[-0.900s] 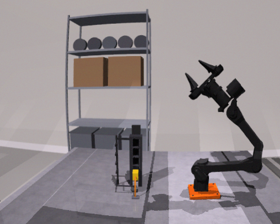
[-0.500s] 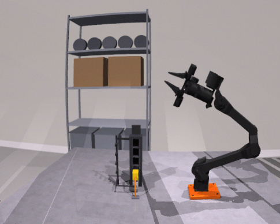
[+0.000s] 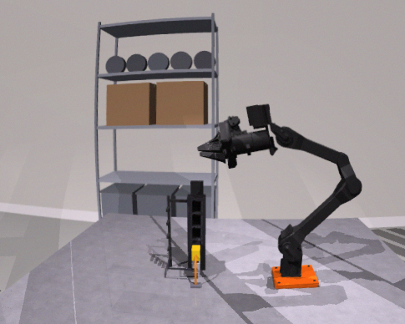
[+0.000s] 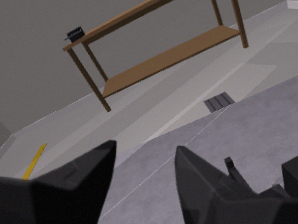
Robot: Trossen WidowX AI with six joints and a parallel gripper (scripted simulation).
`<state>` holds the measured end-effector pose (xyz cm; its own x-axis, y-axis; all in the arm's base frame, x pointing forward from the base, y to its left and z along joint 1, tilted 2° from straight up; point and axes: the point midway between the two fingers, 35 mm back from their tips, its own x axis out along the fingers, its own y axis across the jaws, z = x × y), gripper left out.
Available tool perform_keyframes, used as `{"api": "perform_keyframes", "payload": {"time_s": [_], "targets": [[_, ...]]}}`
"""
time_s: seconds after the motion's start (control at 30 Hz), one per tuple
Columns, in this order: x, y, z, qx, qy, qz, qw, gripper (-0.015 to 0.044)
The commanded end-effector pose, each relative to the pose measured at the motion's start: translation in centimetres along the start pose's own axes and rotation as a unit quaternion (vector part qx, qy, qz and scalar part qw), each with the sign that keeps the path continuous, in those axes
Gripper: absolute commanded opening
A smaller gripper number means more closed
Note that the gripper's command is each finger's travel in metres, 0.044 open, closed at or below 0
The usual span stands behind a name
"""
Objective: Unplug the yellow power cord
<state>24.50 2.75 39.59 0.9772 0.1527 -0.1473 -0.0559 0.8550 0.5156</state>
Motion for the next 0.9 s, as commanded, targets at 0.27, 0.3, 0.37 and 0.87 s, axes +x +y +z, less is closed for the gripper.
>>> {"api": "perform_keyframes", "payload": {"time_s": [0.27, 0.3, 0.37, 0.87], "targets": [[8.5, -3.5, -12.0, -0.467, 0.328, 0.035, 0.820, 0.0160], [8.8, -3.7, -12.8, -0.492, 0.346, 0.047, 0.797, 0.0160], [9.3, -4.2, -14.5, -0.539, 0.382, 0.077, 0.747, 0.0160], [8.6, -7.5, -24.6, -0.690, 0.537, 0.331, 0.354, 0.0160]]}}
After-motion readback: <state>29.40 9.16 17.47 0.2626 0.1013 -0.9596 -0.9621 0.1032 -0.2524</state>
